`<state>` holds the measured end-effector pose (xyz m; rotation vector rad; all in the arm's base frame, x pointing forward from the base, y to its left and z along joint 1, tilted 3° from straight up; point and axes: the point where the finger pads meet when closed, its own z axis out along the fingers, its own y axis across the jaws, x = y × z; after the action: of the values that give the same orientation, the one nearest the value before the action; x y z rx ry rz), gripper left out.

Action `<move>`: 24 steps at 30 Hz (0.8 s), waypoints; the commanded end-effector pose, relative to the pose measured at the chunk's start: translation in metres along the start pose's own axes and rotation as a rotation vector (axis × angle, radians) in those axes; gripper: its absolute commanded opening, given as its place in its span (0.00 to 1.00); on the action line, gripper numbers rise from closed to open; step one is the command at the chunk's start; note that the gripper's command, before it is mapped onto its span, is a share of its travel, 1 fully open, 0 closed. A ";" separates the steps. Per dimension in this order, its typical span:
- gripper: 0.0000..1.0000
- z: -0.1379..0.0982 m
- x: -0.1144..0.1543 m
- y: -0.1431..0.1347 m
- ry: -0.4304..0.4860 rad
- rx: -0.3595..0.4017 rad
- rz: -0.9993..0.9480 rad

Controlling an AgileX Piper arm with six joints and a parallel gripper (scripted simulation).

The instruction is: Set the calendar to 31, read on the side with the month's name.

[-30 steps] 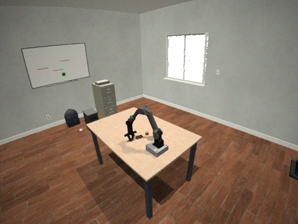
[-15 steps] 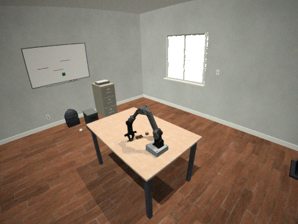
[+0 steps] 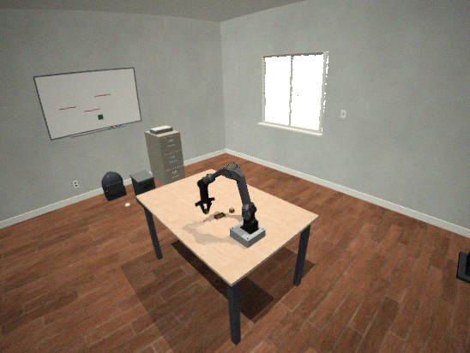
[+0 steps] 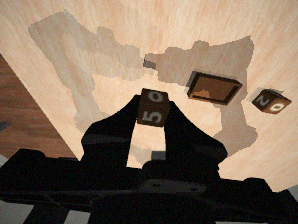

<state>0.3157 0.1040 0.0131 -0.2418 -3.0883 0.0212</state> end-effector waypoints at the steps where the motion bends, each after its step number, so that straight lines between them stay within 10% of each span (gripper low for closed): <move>1: 0.34 -0.013 -0.002 0.000 -0.005 -0.002 0.001; 17: 0.34 -0.026 -0.001 -0.002 -0.001 0.000 0.001; 24: 0.34 -0.037 0.001 -0.089 -0.001 0.000 -0.008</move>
<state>0.3030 0.0216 0.0492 -0.2281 -3.0867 0.0301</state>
